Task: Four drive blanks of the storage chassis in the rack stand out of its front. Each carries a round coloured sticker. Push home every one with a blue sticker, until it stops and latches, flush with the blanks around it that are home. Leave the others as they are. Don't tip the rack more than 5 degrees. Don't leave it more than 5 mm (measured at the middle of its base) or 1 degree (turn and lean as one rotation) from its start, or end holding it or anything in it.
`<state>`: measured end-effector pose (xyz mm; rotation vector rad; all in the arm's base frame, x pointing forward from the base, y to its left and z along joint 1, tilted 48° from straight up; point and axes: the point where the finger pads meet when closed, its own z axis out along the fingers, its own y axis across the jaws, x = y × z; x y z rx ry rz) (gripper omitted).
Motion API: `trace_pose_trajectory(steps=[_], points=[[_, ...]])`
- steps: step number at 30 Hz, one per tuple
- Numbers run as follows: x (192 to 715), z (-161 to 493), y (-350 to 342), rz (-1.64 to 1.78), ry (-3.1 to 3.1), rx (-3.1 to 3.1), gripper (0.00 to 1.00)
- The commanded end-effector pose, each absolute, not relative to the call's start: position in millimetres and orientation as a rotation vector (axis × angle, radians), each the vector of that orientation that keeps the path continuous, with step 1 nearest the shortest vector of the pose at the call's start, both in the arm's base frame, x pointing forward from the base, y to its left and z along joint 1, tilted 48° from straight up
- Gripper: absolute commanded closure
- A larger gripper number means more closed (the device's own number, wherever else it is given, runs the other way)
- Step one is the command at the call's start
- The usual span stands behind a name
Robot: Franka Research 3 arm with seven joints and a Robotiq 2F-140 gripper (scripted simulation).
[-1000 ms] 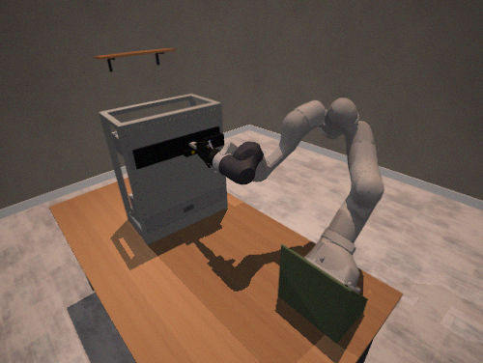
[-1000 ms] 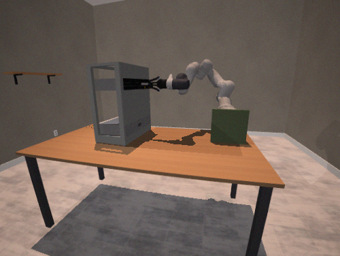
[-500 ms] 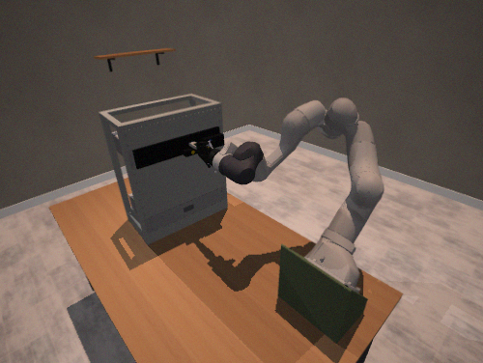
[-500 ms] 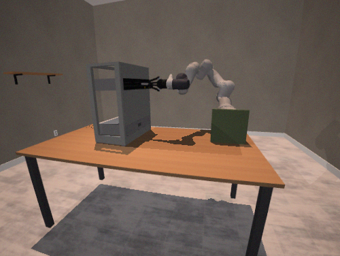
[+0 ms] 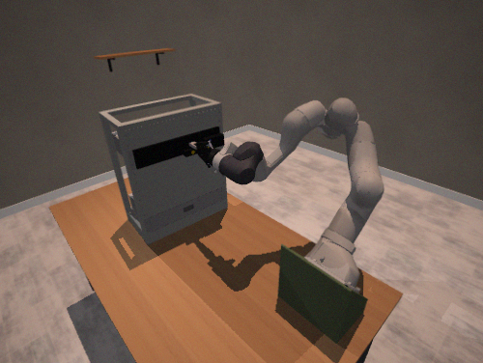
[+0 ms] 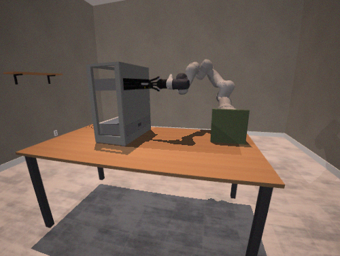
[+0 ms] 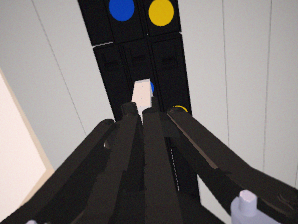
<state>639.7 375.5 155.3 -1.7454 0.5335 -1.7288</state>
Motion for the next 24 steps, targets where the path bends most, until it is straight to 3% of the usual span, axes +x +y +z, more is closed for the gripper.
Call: trace_pose_trajectory(steps=[1, 16, 24], points=[[642.5, 145.8, 369.5, -1.726, 0.536, -1.770, 1.00], [640.1, 145.7, 369.2, -1.726, 0.536, -1.770, 1.00], [606.7, 144.6, 364.1, -1.726, 0.536, -1.770, 1.00]])
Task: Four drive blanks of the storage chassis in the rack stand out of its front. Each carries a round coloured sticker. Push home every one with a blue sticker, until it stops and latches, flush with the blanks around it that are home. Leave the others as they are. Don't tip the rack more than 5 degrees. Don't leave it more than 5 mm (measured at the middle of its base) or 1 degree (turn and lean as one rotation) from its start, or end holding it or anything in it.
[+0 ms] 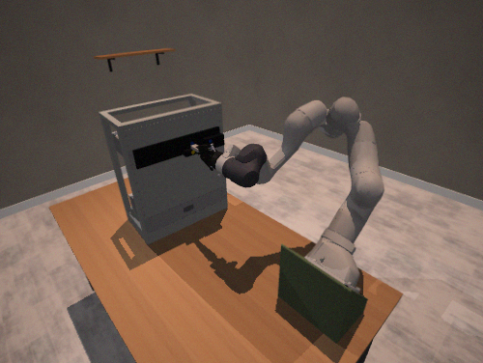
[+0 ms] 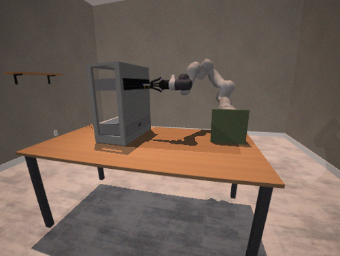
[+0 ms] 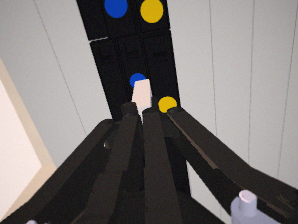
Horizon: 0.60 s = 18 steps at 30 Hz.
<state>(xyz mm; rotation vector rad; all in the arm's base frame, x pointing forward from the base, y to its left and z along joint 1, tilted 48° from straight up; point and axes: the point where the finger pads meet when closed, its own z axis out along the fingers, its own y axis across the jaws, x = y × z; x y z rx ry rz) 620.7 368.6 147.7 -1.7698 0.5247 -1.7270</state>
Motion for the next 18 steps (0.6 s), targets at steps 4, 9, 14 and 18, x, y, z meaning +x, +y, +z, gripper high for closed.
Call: trace_pose_trajectory(steps=[4, 9, 14, 18], points=[[594.5, 144.2, 362.2, -1.726, 0.536, -1.770, 1.00], [569.4, 143.4, 358.4, -1.726, 0.536, -1.770, 1.00], [561.2, 143.1, 357.2, -1.726, 0.536, -1.770, 1.00], [561.2, 143.8, 356.7, -1.726, 0.536, -1.770, 1.00]])
